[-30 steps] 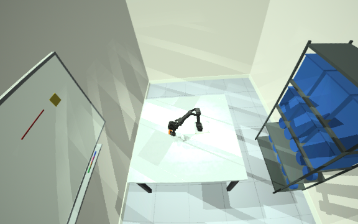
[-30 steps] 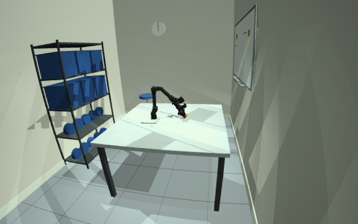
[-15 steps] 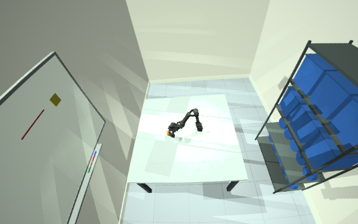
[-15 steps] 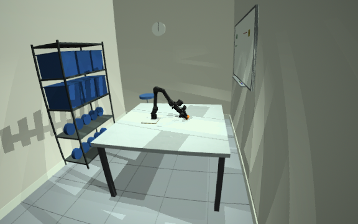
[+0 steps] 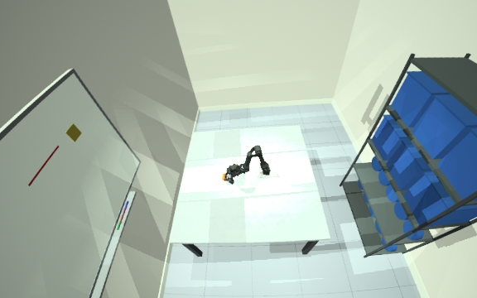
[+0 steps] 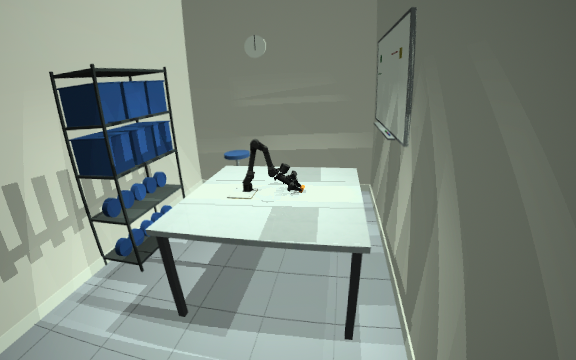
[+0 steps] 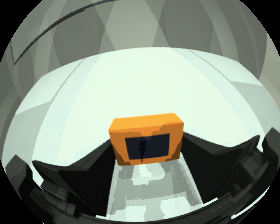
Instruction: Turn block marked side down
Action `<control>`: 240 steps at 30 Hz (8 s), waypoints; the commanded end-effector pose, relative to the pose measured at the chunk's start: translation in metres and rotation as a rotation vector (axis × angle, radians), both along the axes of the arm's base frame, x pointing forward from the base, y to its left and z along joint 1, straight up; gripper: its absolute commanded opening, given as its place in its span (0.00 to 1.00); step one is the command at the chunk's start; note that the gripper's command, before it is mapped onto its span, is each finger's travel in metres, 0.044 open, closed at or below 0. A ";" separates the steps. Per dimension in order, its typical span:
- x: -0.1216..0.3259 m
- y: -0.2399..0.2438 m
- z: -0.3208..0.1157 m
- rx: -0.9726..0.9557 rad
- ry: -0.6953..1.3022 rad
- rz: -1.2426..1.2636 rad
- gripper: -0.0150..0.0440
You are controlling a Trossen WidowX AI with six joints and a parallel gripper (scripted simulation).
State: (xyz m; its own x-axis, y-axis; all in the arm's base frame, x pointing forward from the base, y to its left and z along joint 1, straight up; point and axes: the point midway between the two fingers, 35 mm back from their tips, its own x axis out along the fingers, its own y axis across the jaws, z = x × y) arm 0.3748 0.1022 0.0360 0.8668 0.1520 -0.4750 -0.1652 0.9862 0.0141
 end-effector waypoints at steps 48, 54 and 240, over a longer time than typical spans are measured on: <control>-0.020 -0.007 0.001 0.021 -0.156 -0.009 1.00; -0.020 -0.007 0.001 0.021 -0.156 -0.009 1.00; 0.000 -0.003 0.038 -0.101 0.562 0.001 0.25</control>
